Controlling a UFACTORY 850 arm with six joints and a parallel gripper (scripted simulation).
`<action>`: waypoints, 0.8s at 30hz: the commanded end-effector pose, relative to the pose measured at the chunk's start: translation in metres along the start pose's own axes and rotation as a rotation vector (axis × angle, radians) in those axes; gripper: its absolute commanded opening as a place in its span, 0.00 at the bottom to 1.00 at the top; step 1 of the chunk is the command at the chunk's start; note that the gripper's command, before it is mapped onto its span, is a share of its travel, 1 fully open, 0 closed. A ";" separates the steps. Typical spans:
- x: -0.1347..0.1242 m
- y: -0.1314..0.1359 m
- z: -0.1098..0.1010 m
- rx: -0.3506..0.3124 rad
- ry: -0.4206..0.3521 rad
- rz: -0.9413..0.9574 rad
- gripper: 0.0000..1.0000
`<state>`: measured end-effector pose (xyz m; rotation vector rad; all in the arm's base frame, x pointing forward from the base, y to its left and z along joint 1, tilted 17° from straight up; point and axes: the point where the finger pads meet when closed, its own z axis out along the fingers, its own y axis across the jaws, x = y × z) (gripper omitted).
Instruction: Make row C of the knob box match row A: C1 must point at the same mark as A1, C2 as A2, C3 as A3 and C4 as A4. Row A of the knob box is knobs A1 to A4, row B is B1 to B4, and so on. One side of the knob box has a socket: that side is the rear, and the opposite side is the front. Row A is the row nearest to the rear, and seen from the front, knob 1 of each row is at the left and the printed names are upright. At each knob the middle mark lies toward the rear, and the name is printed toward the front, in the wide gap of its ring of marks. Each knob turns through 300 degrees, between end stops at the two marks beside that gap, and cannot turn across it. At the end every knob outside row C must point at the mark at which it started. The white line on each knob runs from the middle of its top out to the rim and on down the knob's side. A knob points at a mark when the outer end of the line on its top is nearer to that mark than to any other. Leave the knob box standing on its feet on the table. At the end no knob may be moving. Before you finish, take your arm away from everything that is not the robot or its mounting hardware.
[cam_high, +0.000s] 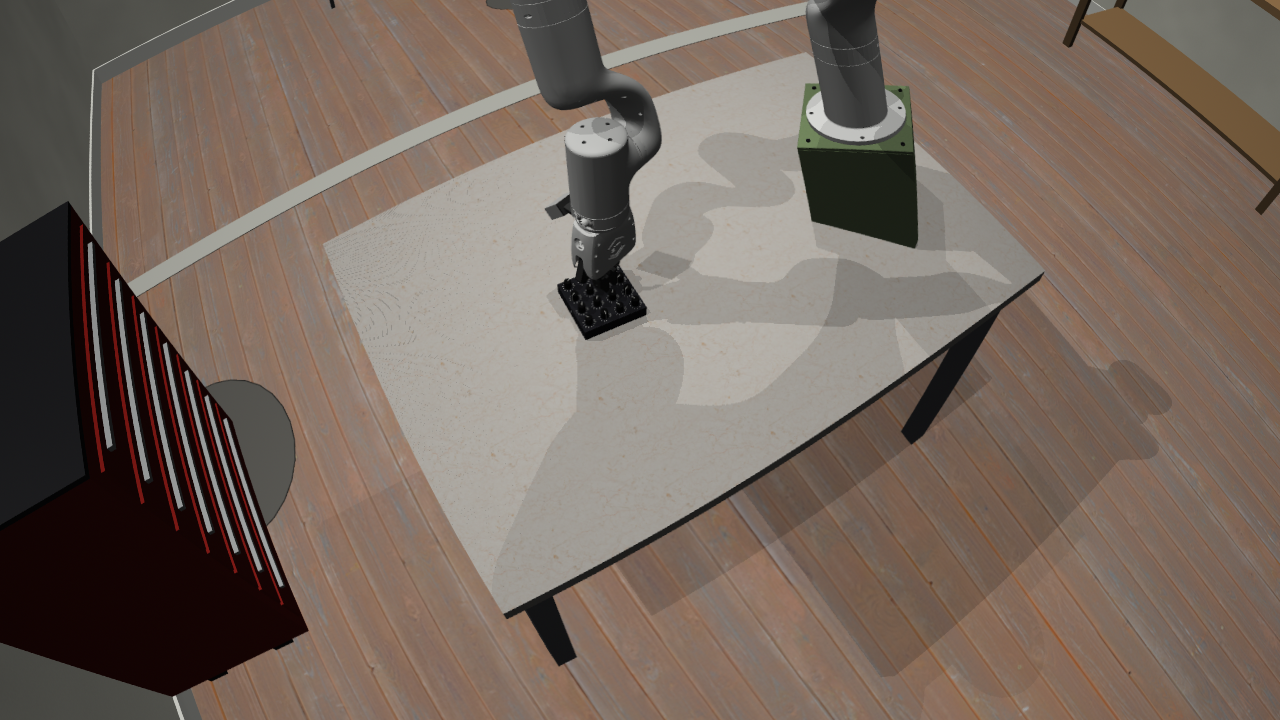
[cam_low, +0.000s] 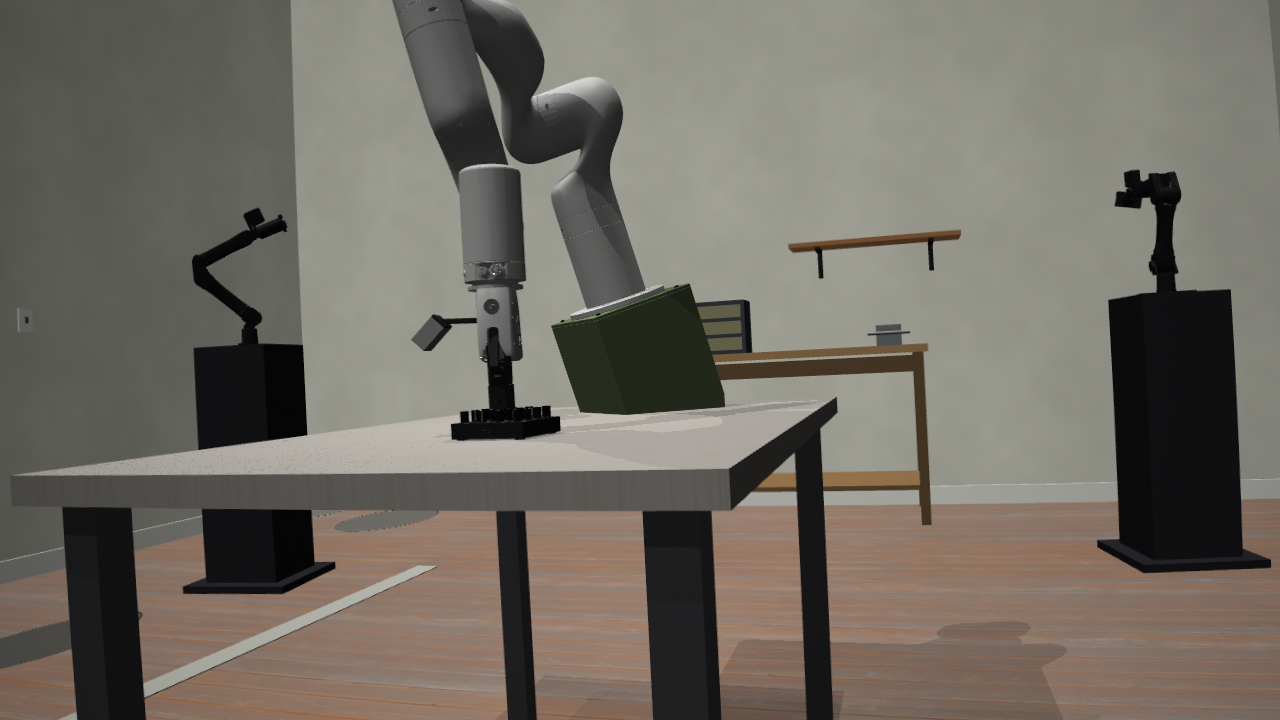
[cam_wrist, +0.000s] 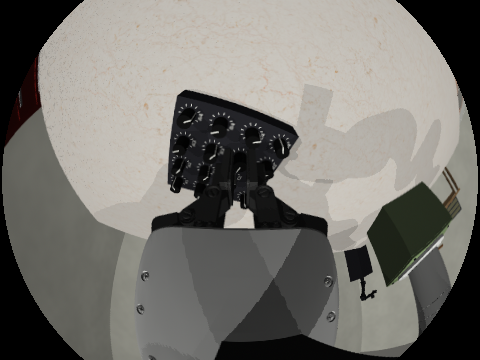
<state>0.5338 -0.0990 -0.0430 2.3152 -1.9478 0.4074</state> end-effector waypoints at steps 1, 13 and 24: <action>0.000 -0.001 0.000 0.028 0.003 0.111 0.08; 0.000 -0.001 0.000 0.028 0.000 0.285 0.08; 0.000 -0.001 0.000 0.028 -0.001 0.382 0.08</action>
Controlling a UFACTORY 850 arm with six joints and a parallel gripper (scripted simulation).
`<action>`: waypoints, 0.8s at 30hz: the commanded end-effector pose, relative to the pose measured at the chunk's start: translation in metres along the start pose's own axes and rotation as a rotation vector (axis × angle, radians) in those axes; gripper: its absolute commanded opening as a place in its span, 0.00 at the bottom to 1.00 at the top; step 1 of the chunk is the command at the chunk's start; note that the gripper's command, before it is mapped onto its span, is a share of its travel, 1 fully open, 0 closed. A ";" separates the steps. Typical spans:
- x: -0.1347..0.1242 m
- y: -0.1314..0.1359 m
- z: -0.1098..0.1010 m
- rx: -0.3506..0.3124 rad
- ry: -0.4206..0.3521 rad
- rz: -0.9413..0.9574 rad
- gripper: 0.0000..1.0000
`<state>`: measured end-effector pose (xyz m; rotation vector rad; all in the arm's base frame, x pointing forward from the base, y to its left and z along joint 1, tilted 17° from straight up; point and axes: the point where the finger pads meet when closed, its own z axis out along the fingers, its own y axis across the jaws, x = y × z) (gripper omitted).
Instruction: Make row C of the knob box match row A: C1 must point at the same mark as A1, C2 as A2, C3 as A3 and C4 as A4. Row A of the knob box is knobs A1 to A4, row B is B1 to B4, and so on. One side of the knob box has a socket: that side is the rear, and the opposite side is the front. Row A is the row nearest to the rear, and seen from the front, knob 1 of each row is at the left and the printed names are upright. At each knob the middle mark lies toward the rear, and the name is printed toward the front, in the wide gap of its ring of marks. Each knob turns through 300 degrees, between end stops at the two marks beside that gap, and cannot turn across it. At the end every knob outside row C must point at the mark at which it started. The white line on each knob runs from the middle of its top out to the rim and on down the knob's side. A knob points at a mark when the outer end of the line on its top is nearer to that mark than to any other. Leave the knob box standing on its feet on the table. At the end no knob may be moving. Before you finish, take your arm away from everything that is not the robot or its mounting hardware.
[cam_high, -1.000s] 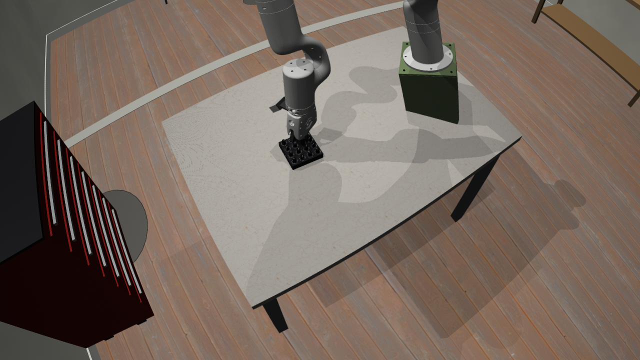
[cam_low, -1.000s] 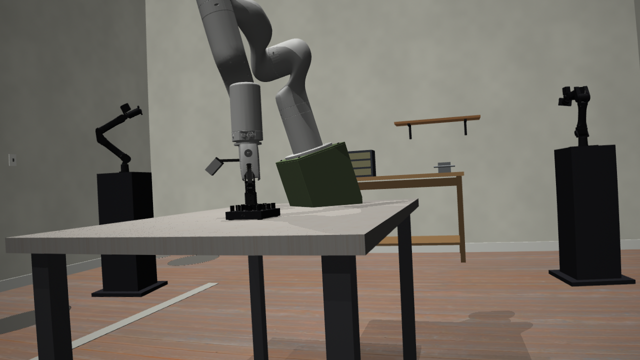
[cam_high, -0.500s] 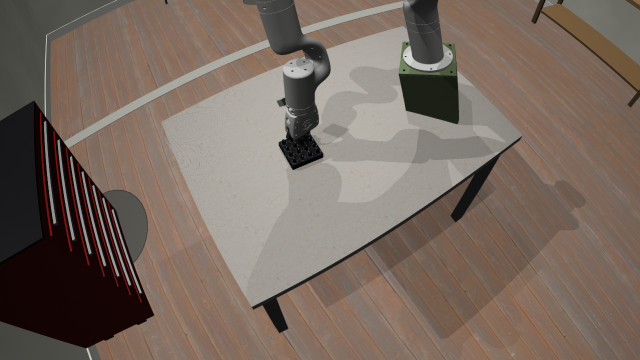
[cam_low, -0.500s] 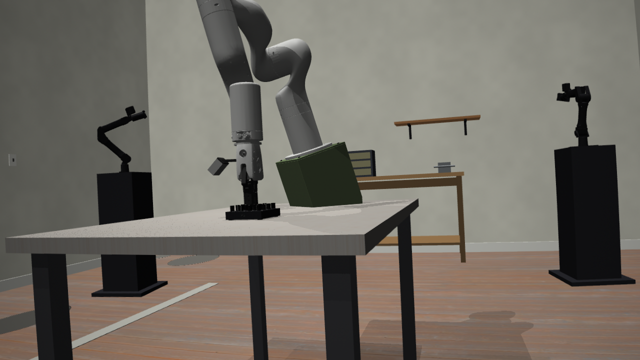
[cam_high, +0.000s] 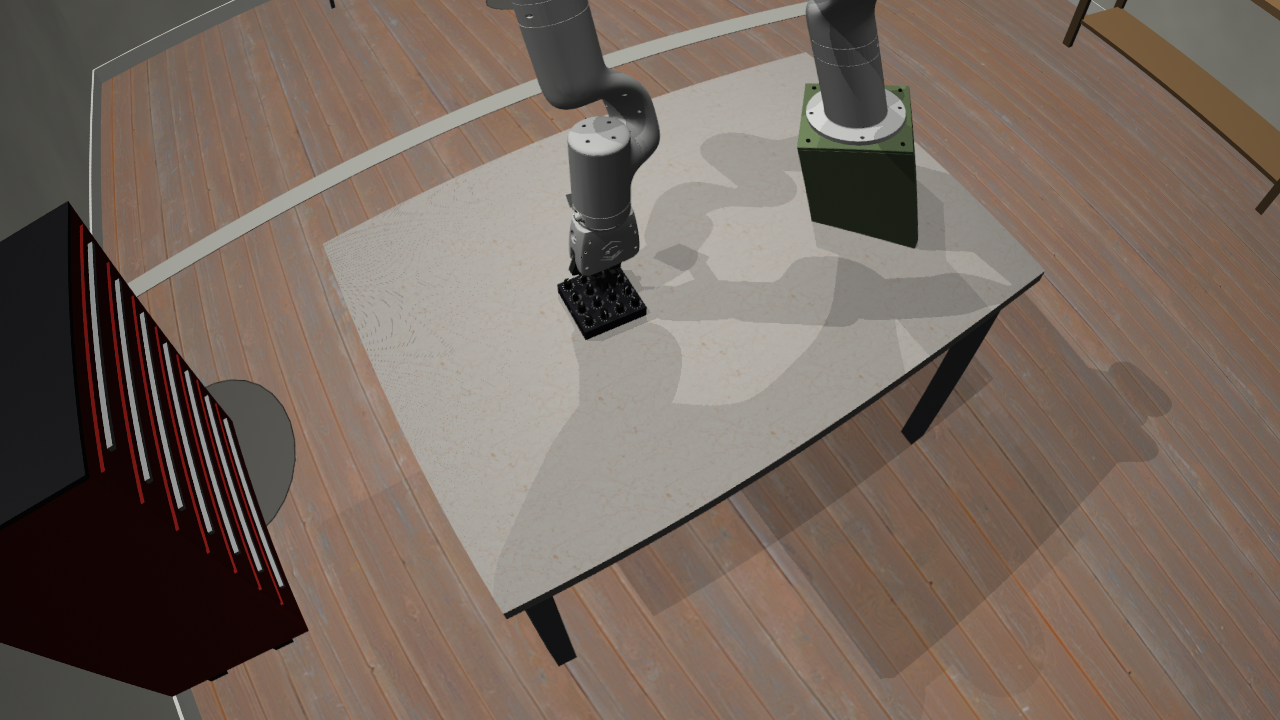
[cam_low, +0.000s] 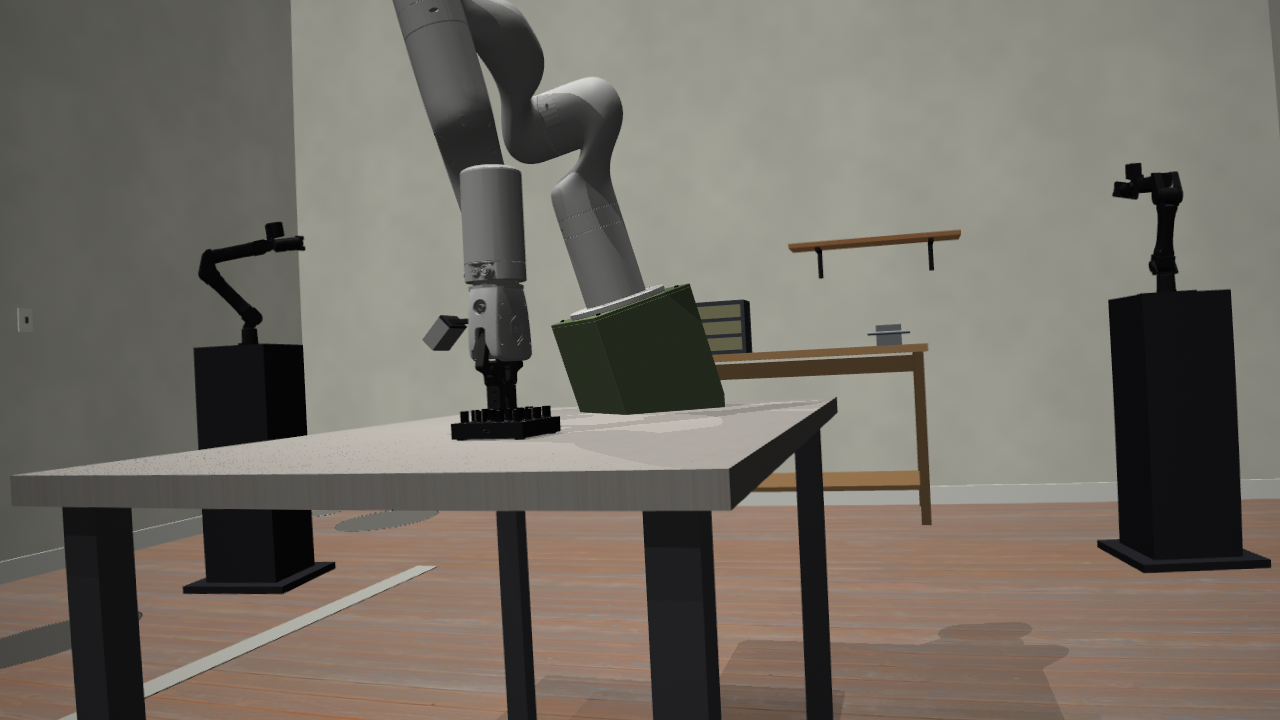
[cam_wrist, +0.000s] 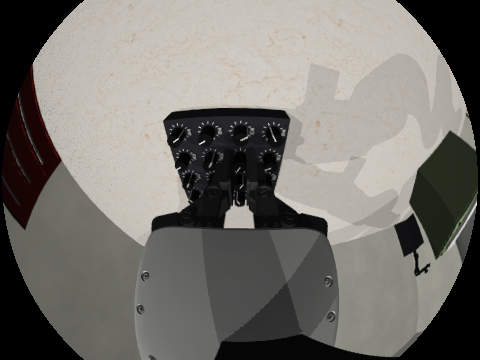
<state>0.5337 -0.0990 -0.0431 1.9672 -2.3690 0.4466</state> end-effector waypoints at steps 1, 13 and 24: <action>0.000 -0.001 0.000 0.014 -0.004 0.031 0.08; 0.000 -0.001 0.000 0.014 -0.004 0.072 0.08; 0.000 -0.001 0.000 0.014 -0.004 0.073 0.08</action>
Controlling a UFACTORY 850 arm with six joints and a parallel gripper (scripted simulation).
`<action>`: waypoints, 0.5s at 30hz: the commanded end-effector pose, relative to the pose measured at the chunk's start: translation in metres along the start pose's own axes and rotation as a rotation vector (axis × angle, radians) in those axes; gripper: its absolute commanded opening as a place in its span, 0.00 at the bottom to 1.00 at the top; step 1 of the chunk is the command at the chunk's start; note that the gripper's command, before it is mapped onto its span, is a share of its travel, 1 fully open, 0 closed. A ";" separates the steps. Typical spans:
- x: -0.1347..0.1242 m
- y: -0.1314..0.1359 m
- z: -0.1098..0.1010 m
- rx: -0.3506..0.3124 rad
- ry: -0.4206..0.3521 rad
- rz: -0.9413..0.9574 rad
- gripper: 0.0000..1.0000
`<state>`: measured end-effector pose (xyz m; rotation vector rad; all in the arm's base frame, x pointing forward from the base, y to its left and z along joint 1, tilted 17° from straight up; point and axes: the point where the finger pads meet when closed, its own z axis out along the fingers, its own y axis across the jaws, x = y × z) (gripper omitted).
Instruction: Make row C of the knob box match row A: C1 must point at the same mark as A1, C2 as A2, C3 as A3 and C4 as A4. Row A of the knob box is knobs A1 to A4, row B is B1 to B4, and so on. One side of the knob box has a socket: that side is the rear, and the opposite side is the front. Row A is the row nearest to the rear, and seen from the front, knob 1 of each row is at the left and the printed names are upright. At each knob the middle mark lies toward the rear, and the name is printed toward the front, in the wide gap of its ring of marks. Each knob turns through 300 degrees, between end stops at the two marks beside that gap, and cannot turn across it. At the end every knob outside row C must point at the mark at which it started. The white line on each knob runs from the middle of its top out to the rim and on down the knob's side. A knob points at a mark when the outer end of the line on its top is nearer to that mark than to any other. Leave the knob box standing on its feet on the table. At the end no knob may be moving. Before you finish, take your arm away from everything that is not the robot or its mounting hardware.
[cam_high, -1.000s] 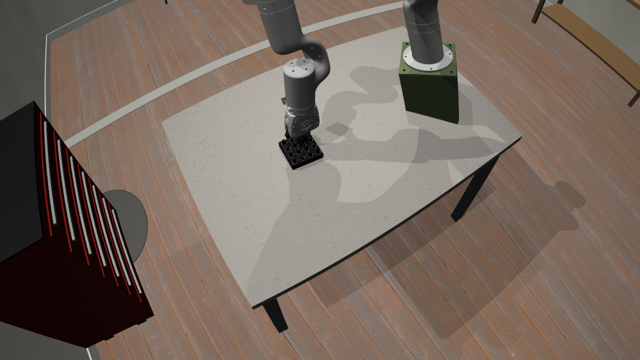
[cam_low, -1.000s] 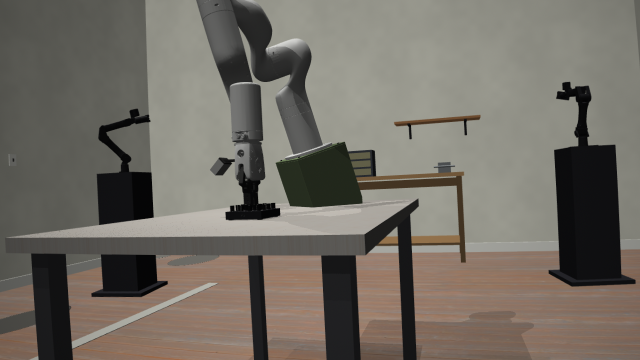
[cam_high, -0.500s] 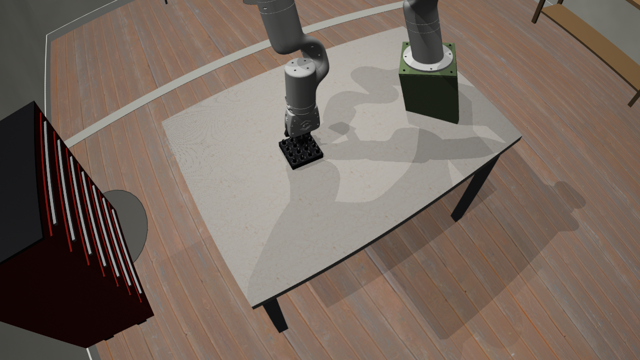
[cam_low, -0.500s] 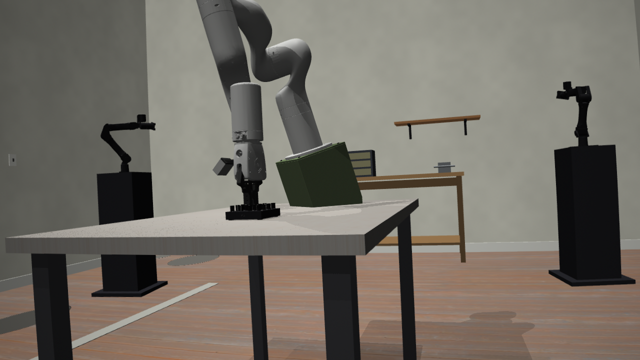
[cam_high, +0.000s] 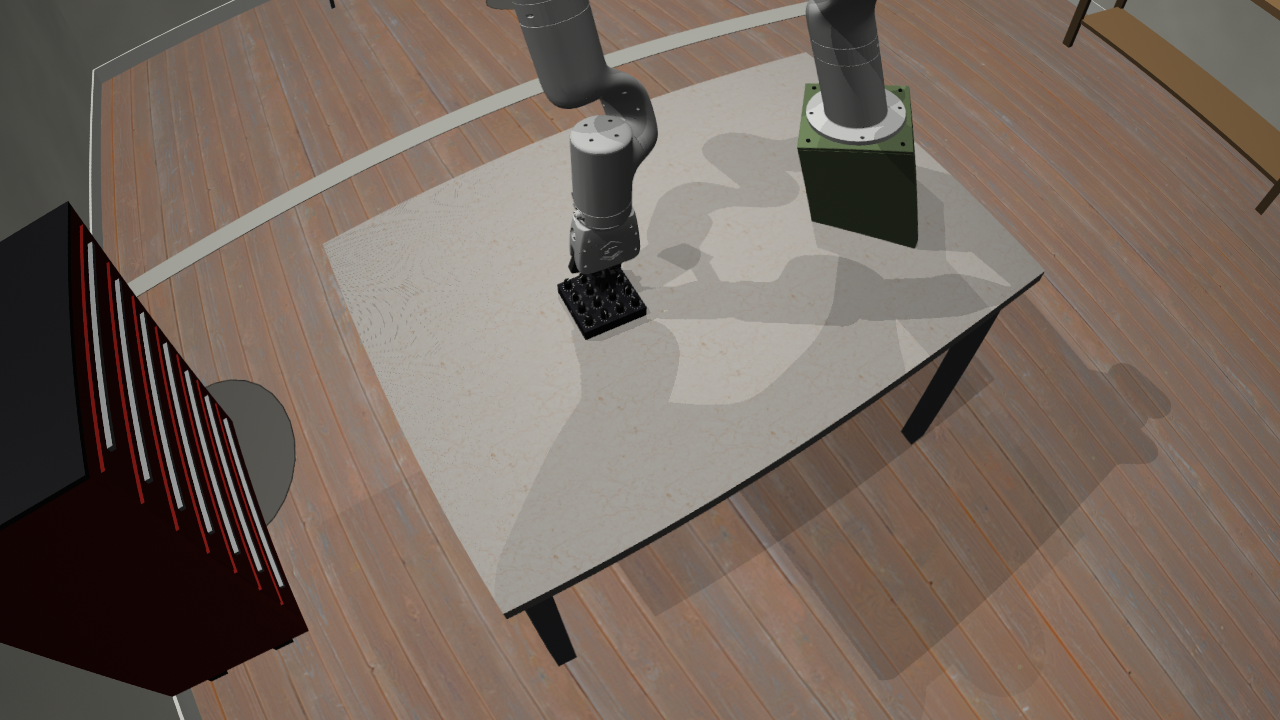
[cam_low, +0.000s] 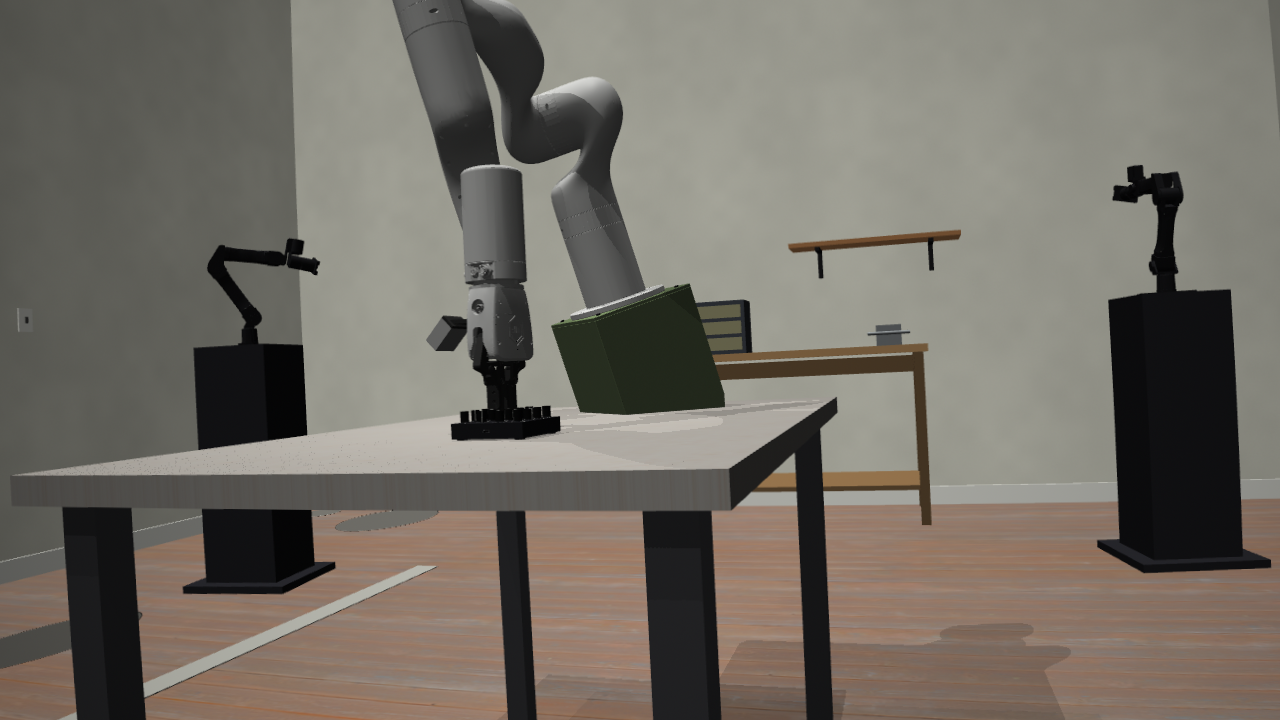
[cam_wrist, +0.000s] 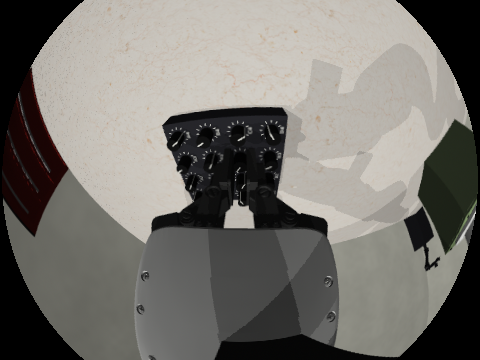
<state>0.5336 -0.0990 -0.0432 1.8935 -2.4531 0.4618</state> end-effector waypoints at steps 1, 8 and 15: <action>0.000 -0.001 0.000 0.002 0.000 0.000 0.08; 0.000 -0.001 0.000 0.002 0.000 0.000 0.19; 0.000 -0.001 0.000 0.002 0.000 0.000 0.19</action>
